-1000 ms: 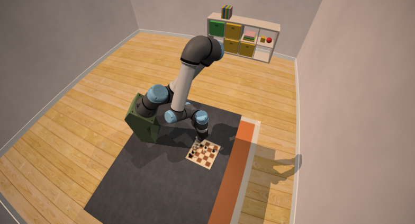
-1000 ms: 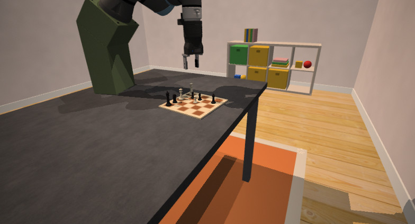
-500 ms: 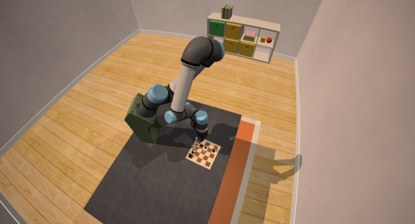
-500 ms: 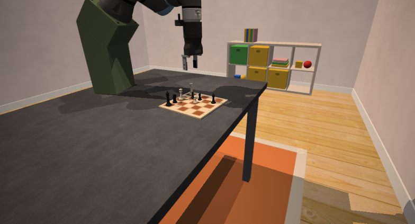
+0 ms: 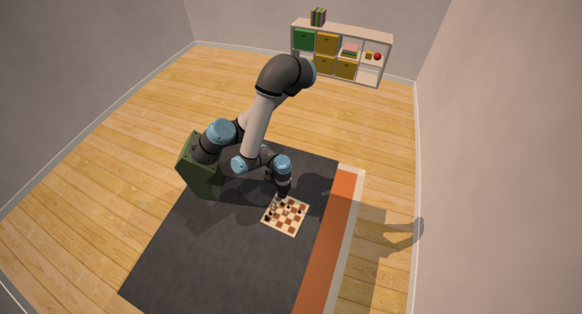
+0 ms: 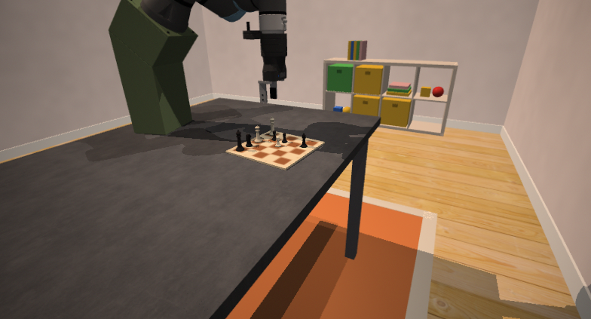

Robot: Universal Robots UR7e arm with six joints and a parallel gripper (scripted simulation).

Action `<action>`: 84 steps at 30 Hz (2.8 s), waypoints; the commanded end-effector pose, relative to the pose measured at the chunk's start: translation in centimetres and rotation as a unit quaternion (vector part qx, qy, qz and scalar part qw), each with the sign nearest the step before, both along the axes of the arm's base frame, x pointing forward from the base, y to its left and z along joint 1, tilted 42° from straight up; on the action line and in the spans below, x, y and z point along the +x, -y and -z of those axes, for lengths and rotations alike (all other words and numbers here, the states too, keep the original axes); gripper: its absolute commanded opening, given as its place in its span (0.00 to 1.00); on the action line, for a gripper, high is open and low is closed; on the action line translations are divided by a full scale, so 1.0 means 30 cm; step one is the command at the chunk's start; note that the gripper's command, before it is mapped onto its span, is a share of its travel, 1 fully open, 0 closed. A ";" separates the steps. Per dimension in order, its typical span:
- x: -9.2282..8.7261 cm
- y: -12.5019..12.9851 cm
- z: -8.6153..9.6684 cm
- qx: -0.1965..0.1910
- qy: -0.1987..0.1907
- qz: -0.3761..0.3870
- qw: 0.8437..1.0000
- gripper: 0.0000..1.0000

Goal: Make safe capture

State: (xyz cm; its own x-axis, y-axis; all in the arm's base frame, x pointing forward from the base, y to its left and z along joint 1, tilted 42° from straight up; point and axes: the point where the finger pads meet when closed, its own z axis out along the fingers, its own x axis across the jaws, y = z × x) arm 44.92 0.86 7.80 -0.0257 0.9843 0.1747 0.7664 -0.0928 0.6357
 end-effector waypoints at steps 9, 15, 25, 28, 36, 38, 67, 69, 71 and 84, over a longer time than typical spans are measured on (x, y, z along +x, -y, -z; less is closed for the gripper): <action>0.005 0.019 0.040 -0.156 0.038 -0.189 0.969 1.00; 0.016 0.030 0.052 -0.224 0.054 -0.266 0.936 1.00; 0.035 0.035 0.062 -0.326 0.077 -0.383 0.861 1.00; 0.043 0.034 0.065 -0.356 0.084 -0.418 0.832 1.00; 0.058 0.028 0.068 -0.413 0.096 -0.483 0.767 1.00; 0.063 0.024 0.069 -0.444 0.104 -0.521 0.721 1.00; 0.100 -0.038 0.074 -0.605 0.145 -0.709 0.333 1.00; 0.100 -0.040 0.074 -0.606 0.145 -0.711 0.325 1.00; 0.100 -0.042 0.074 -0.608 0.146 -0.713 0.318 1.00; 0.103 -0.053 0.075 -0.618 0.148 -0.724 0.268 1.00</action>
State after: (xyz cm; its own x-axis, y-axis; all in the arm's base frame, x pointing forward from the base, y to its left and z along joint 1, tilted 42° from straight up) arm 48.15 2.28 5.68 -0.3971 -0.7711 -0.4978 -0.6533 0.6184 -0.4368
